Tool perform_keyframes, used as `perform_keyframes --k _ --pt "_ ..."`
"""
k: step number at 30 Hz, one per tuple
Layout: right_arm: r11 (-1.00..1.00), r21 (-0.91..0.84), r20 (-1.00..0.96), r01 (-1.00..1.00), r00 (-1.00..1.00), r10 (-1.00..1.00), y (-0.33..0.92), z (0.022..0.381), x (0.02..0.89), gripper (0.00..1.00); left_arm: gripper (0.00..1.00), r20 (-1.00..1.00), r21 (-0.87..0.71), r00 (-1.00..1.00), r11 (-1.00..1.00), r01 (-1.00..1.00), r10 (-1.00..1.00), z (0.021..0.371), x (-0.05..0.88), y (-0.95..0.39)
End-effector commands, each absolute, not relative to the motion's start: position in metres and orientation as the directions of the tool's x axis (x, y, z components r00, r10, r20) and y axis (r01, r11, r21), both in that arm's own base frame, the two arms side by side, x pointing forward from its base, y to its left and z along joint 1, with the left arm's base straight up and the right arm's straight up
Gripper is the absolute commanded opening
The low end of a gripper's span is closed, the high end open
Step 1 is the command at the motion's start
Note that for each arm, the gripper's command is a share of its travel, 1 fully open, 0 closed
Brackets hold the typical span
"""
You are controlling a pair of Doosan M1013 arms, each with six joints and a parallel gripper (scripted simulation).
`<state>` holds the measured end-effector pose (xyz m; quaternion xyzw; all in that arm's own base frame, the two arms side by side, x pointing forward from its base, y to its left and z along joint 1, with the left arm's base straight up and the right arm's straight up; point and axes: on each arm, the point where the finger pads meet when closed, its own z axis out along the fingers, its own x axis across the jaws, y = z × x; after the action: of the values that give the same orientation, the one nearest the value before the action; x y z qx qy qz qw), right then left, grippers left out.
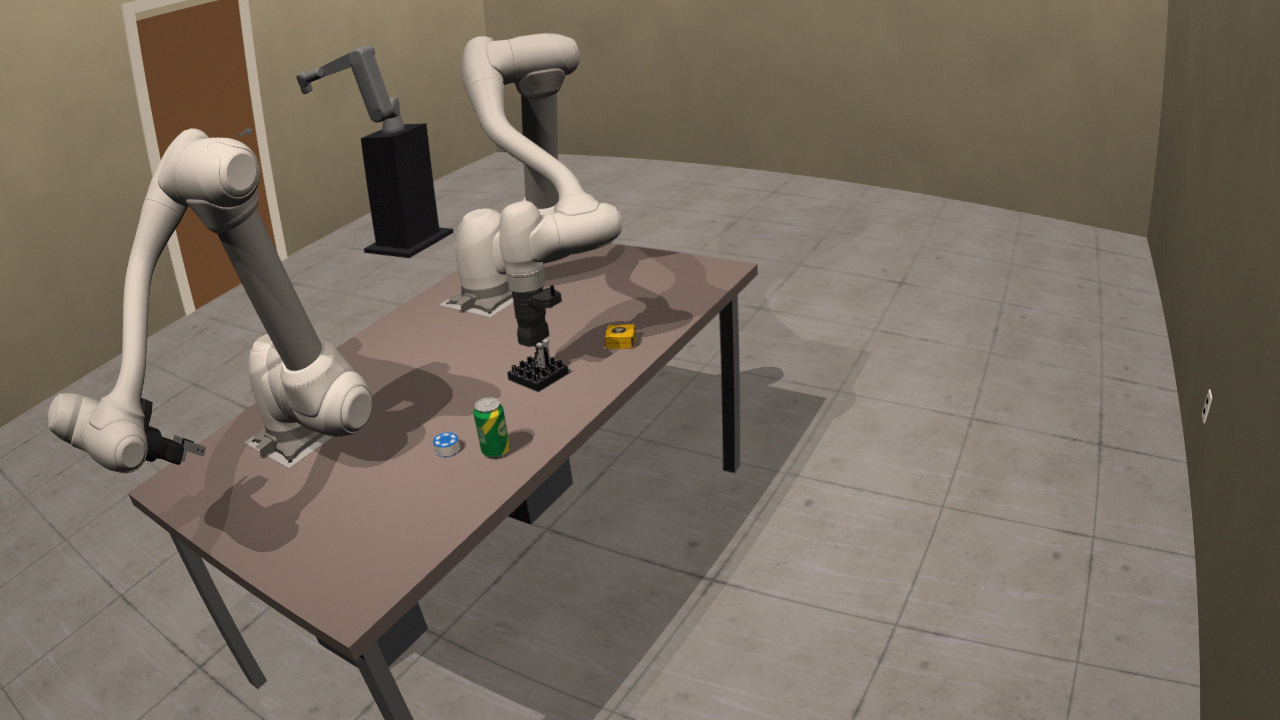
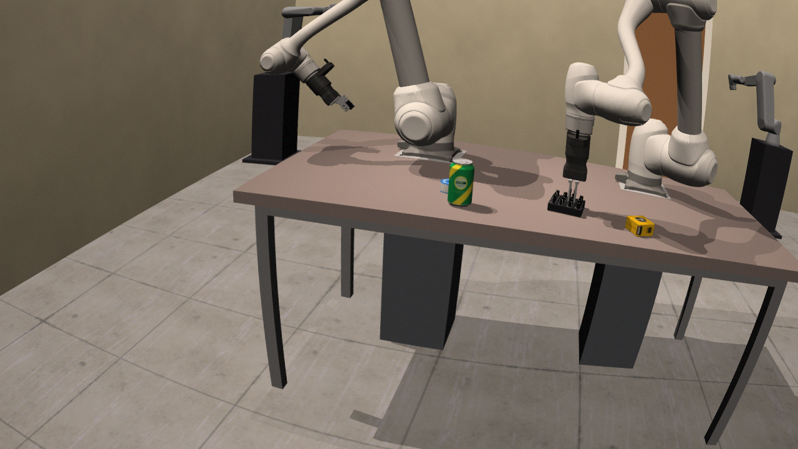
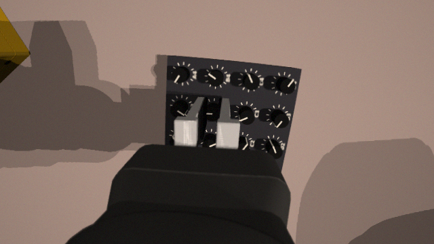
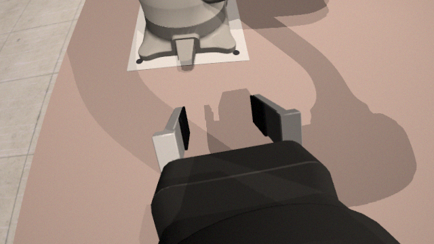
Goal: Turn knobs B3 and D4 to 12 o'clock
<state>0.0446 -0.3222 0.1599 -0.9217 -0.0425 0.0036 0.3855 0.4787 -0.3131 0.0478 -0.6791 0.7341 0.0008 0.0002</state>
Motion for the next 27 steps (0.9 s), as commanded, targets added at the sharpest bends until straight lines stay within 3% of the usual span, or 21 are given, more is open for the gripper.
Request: perform_keyframes --k 1,19,20,27 --pt "-0.703 -0.706 0.038 0.081 0.996 0.077 -0.3216 0.1588 0.0458 1.00 0.30 0.003 -0.002 -0.101 0.101 -0.995 -0.995 0.0475 0.4794 -0.3116" --pt "-0.703 -0.706 0.038 0.081 0.996 0.077 -0.3216 0.1588 0.0458 1.00 0.30 0.003 -0.003 -0.121 0.121 -0.993 -0.993 0.0475 0.4795 -0.3120" --pt "-0.703 -0.706 0.038 0.081 0.996 0.077 -0.3216 0.1588 0.0458 1.00 0.46 0.003 -0.003 -0.121 0.121 -0.993 -0.993 0.0475 0.4795 -0.3120" --pt "-0.703 -0.706 0.038 0.081 0.996 0.077 -0.3216 0.1588 0.0458 1.00 0.46 0.002 -0.001 -0.121 0.121 -0.993 -0.993 0.0475 0.4791 -0.3118"
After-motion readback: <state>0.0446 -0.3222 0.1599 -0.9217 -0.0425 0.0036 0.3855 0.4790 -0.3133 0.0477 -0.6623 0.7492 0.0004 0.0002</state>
